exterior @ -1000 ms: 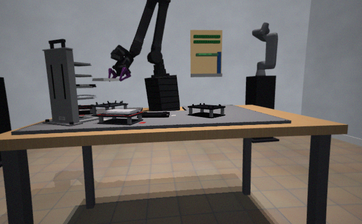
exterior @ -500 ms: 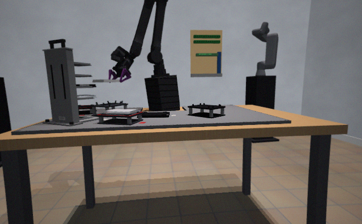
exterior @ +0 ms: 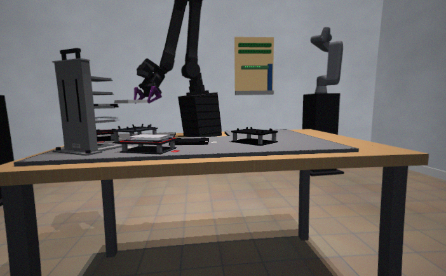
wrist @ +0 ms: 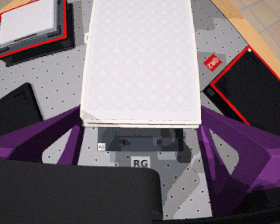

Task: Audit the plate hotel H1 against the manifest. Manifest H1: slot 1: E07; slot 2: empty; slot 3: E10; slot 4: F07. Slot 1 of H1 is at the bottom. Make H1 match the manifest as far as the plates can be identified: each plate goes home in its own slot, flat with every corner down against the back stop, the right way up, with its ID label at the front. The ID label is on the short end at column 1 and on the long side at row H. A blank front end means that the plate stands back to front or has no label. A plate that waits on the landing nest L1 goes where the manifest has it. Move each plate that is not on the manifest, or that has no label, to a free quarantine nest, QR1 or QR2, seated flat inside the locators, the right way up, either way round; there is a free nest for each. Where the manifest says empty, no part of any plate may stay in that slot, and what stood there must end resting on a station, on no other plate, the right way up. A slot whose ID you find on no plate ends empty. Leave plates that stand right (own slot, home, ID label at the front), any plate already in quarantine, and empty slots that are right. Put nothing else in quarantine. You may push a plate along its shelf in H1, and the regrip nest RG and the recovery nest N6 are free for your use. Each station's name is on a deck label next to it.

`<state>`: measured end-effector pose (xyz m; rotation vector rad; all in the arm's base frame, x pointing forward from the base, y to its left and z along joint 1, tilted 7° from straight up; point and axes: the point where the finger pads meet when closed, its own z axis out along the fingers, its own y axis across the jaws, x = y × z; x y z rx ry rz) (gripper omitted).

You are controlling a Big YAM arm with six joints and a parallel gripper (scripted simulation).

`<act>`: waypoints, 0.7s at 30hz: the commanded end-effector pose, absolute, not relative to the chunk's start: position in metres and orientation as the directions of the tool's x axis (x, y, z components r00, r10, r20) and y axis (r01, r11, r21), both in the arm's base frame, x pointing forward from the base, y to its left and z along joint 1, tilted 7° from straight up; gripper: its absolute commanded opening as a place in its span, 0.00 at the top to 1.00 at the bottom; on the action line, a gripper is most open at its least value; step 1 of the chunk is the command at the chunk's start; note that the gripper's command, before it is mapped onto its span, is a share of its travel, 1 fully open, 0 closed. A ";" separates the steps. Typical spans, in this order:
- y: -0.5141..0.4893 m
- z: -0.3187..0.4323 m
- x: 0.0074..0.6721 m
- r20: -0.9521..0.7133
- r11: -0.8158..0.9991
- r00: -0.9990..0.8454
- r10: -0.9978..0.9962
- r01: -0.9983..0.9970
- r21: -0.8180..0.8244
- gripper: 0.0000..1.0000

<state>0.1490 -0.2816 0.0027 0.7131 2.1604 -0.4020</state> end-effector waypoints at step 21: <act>-0.285 -0.004 0.153 -0.792 0.790 -0.506 0.342 0.611 -0.049 0.14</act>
